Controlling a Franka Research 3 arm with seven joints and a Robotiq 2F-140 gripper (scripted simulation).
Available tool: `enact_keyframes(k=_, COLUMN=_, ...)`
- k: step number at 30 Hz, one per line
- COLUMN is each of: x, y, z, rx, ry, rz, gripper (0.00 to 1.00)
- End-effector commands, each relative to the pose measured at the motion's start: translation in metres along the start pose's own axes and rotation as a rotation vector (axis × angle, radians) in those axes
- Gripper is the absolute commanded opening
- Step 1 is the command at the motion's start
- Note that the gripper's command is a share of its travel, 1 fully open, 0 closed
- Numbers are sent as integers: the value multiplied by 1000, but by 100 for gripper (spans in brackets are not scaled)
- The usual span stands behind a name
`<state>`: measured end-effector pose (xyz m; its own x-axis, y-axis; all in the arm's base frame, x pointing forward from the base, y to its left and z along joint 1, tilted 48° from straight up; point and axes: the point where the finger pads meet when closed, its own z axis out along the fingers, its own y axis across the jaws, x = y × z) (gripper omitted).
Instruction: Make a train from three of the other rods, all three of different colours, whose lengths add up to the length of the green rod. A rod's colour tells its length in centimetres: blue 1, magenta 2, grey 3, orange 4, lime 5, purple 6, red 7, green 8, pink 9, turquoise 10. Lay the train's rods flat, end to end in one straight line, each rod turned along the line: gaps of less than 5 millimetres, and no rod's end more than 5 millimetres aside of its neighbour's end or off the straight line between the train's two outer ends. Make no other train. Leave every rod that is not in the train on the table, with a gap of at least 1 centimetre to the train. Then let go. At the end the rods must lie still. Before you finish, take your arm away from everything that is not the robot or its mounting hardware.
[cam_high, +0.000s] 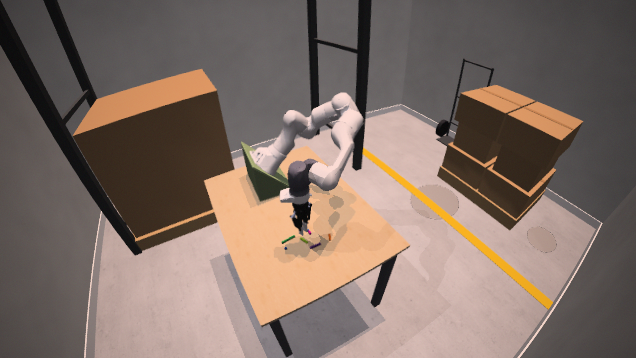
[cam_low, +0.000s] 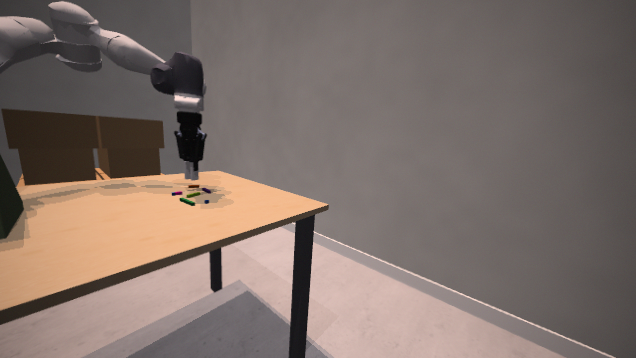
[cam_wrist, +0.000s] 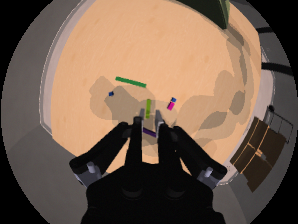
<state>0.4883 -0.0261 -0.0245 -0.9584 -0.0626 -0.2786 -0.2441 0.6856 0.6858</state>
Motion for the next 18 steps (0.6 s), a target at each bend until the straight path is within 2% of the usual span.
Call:
enact_keyframes(k=1, x=-1, y=-2, z=4, rx=5, ry=-3, rz=-9, gripper=15)
enact_keyframes(k=18, x=-2, y=-3, z=26, rx=5, ry=-3, rz=-9, gripper=15)
